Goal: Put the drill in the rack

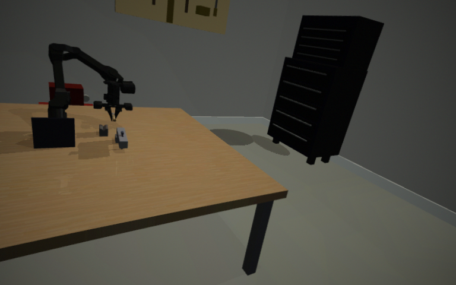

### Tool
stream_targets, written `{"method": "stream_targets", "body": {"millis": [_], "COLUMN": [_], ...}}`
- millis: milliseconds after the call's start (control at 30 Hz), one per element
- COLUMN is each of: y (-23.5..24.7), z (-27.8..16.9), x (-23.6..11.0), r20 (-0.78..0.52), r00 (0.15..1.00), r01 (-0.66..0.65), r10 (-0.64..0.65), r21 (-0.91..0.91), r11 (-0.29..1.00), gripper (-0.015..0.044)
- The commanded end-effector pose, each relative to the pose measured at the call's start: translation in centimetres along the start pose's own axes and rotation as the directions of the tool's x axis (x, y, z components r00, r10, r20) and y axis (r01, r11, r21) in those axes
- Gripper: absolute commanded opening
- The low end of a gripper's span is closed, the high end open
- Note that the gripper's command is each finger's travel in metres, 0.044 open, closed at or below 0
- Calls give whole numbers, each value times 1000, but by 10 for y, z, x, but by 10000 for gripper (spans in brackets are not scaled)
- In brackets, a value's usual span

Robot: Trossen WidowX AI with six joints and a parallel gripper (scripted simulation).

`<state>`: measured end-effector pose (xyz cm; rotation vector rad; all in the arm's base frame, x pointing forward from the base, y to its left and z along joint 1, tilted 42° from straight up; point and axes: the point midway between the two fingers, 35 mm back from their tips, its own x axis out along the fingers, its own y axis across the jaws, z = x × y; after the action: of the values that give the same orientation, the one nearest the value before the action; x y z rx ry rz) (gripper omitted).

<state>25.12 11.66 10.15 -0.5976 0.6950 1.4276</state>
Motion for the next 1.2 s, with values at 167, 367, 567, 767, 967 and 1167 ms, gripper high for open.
{"method": "stream_targets", "body": {"millis": [167,367,567,767,967,1167], "y": [16,26,36,47,47,47], "z": [4,7,10,11,12,12], "x": [1,2,3,3,11,21], "r20": [1,1,2,2,2,3], "r00": [1000,1000,1000,1000,1000,1000], "r01": [1,0,0,-1,-1,-1], "r10": [-1,0,0,1,1,1], "r21": [6,7,7,7,7,7], "r11": [1000,1000,1000,1000,1000,1000], "gripper": [0,0,0,0,0,0]}}
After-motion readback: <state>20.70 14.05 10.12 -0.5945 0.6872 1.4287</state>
